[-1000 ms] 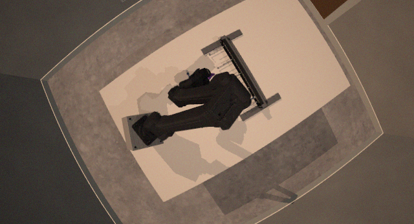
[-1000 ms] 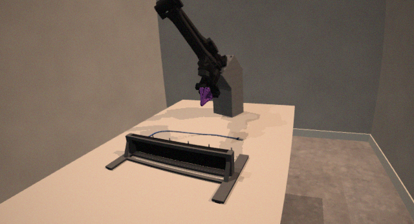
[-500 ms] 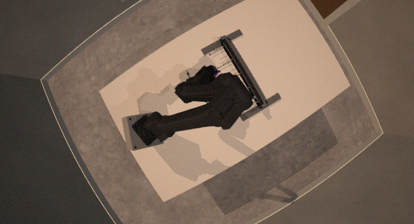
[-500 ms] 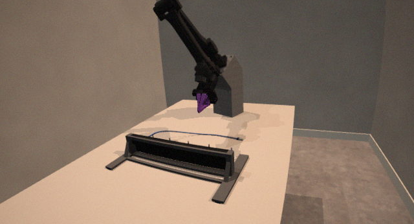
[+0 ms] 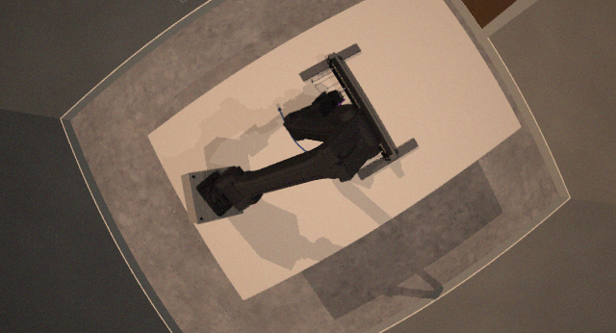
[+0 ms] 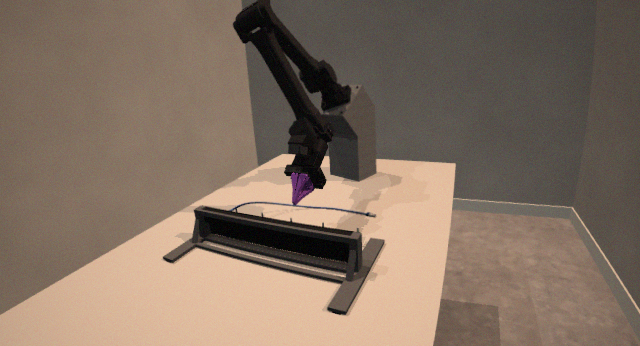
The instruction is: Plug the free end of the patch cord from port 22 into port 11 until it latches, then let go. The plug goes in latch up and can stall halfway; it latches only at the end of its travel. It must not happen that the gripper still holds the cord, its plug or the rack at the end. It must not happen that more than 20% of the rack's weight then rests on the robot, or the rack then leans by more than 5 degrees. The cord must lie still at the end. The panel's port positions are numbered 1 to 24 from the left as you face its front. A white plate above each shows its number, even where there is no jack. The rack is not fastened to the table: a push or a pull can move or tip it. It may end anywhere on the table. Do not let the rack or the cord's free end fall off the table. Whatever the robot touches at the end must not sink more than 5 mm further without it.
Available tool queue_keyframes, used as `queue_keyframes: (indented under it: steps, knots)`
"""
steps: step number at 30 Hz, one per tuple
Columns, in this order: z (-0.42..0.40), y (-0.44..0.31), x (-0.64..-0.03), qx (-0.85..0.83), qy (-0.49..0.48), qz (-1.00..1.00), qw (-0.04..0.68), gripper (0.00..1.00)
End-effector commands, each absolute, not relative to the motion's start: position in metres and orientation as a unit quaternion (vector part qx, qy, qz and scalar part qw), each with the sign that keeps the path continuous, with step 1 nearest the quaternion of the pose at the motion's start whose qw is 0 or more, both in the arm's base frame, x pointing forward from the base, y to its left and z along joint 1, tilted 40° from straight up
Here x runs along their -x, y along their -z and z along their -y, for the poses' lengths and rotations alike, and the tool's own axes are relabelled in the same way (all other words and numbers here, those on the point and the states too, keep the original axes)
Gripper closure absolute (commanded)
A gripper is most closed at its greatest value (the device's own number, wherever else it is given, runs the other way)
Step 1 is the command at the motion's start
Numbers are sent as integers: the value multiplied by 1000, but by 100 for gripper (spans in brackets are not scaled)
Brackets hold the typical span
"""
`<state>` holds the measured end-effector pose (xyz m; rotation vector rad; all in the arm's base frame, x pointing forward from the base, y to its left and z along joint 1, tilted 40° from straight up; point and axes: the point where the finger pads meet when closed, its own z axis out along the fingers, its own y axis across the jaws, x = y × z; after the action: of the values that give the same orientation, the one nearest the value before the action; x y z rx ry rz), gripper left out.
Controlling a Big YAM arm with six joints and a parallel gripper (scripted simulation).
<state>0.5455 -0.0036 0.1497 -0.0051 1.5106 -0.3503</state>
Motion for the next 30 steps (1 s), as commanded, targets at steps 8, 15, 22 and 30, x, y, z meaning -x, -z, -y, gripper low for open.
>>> queue_keyframes:
  steps: [8, 15, 22, 30]
  knots:
    - [2, -148, -551, 4, 154, -685, 713, 100]
    - [-4, -149, -548, 7, 151, -684, 713, 100]
    - [-6, -149, -548, 8, 150, -685, 713, 100]
    - [-5, -151, -550, 7, 151, -684, 714, 100]
